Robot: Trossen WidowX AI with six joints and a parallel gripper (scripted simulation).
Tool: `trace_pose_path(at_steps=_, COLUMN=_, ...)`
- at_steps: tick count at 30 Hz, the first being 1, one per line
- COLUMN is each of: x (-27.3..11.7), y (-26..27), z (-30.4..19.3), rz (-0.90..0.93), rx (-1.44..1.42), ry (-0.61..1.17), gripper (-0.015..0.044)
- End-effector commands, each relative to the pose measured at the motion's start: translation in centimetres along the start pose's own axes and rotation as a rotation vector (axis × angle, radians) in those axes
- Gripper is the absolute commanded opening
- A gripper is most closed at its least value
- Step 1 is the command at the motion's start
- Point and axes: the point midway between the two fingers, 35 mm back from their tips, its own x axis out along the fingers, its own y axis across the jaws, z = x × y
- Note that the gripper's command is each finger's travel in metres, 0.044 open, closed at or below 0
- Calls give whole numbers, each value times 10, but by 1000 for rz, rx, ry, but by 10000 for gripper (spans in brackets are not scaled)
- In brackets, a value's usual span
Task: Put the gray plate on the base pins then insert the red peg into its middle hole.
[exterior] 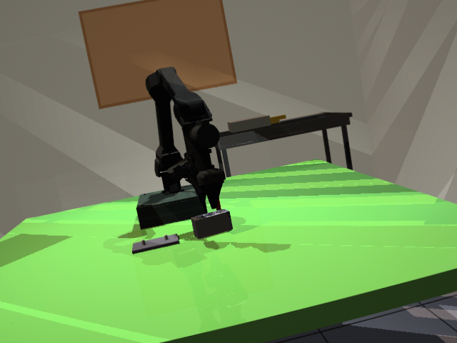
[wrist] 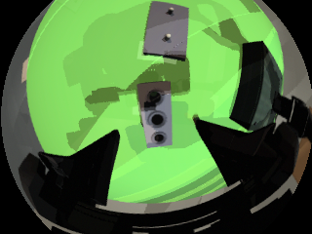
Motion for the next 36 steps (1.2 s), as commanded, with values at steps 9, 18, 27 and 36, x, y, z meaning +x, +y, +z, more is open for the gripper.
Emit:
trace_pose_path(at_steps=9, x=19, y=-1, z=0, rz=-1, rx=0, ry=4, gripper=440)
trace_pose_path(at_steps=18, x=33, y=0, z=-1, rz=-1, rx=0, ry=5, gripper=440)
trace_pose_path(at_steps=27, x=48, y=0, z=-1, rz=-1, rx=0, ry=4, gripper=440)
trace_pose_path(at_steps=36, x=62, y=-1, z=0, rz=-1, rx=0, ry=4, gripper=440)
